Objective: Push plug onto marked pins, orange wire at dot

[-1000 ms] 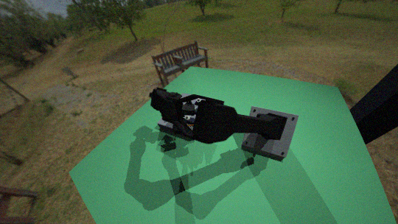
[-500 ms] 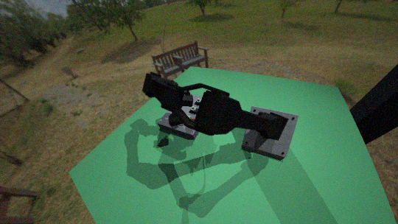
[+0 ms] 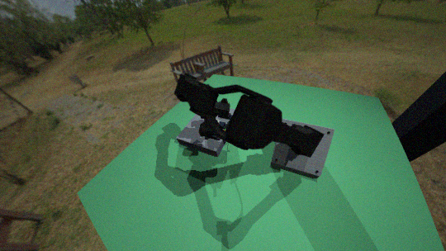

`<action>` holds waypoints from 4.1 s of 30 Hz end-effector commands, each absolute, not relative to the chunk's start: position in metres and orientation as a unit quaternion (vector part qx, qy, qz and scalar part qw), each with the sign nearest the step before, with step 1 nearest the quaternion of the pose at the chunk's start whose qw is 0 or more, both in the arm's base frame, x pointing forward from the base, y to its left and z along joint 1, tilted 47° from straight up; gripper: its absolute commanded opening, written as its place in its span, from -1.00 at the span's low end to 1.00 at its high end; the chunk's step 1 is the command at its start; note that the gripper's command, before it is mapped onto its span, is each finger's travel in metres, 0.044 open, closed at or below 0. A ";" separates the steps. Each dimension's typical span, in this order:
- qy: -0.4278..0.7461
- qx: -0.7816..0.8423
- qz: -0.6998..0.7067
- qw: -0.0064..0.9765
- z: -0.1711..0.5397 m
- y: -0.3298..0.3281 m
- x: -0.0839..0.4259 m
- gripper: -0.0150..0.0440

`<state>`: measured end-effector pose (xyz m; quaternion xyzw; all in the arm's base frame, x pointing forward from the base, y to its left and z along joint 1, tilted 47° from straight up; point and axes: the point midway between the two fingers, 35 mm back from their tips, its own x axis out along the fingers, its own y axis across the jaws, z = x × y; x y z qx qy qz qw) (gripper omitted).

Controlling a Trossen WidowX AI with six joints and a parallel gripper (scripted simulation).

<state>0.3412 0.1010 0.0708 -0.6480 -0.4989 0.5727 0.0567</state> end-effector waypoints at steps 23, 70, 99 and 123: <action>-0.372 -0.623 0.662 0.188 0.033 0.050 0.250 -0.49; -0.360 -0.619 0.668 0.201 0.004 0.084 0.270 -0.49; -0.360 -0.619 0.668 0.201 0.007 0.089 0.287 -0.49; -0.360 -0.619 0.669 0.201 0.045 0.047 0.297 0.93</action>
